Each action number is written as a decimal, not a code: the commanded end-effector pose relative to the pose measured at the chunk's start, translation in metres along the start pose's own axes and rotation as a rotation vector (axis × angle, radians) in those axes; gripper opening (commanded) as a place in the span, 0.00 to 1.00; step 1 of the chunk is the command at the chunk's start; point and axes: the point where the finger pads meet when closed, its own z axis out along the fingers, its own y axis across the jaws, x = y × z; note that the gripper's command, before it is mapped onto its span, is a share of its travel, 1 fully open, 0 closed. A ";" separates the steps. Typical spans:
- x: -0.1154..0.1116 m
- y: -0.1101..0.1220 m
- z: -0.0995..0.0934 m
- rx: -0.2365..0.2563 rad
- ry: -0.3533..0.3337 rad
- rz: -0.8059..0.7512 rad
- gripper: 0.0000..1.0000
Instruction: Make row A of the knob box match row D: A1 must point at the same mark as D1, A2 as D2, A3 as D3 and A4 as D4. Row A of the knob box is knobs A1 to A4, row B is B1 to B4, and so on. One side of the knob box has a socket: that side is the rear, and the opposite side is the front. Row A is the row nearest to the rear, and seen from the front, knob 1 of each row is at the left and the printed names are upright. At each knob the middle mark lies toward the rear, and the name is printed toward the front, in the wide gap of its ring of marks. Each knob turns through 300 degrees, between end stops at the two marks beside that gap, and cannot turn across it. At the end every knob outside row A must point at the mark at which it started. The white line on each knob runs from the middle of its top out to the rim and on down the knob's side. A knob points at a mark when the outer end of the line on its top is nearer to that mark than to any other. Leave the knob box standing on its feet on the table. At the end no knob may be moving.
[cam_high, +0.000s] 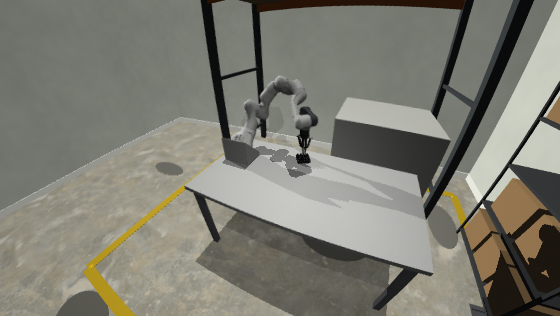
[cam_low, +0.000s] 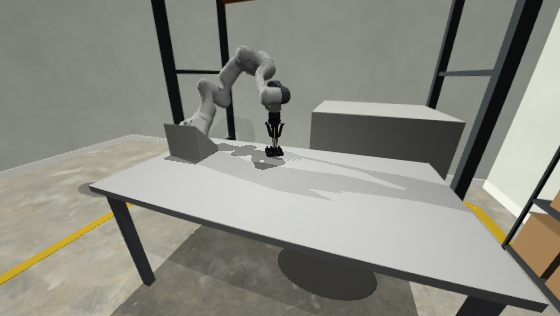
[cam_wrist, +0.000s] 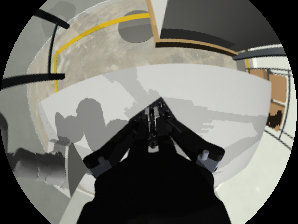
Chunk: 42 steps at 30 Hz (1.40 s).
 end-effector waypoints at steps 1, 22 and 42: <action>0.002 0.000 0.001 0.008 -0.004 0.156 0.05; 0.002 0.000 0.001 0.007 -0.005 0.477 0.05; 0.002 0.000 0.001 0.007 -0.006 0.781 0.05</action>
